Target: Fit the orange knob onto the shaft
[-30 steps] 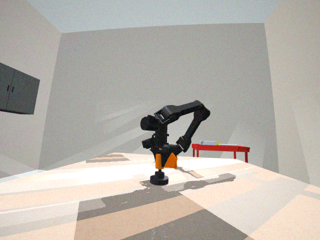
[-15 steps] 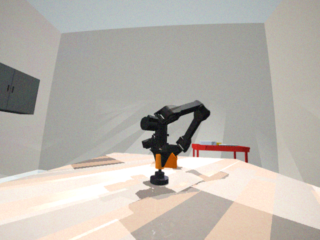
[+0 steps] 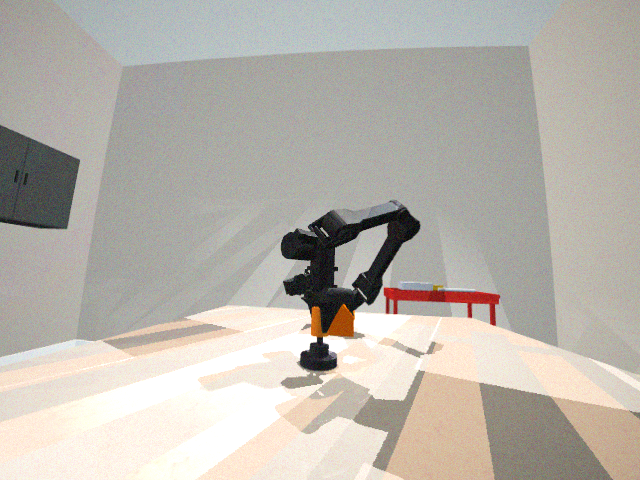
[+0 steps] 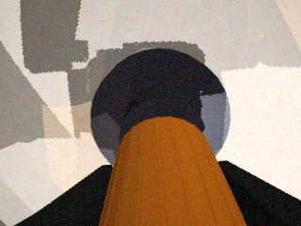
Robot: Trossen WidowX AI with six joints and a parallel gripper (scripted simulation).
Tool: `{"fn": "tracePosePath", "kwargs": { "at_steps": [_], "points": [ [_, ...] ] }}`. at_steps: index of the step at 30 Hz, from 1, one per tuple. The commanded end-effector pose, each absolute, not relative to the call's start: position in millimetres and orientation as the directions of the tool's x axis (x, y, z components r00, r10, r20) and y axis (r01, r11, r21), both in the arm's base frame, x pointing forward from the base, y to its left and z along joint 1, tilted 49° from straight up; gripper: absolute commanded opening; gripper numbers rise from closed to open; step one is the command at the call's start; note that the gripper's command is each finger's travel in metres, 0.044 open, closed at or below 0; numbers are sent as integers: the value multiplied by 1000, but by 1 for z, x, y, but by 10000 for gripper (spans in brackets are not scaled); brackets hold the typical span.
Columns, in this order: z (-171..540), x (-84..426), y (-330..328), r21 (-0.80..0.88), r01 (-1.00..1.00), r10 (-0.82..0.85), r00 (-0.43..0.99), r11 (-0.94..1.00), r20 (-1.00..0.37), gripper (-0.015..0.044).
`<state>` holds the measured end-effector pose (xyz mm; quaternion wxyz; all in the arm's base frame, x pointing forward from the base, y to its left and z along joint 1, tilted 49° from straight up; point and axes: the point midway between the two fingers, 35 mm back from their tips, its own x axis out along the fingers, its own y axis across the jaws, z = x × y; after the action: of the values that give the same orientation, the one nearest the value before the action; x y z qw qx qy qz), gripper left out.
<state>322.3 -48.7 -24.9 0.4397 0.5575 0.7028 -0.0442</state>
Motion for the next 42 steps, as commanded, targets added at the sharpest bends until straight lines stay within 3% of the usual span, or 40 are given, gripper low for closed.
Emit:
{"fn": "tracePosePath", "kwargs": {
  "at_steps": [1, 32, 42],
  "points": [
    [-26, 322, -48, 377, 865, 744, 7, 330, -668, 0],
    [-24, 322, -49, 377, 865, 744, 7, 330, -669, 0],
    [-27, 322, -48, 236, 951, 744, 8, 202, -668, 0]
  ]
}}
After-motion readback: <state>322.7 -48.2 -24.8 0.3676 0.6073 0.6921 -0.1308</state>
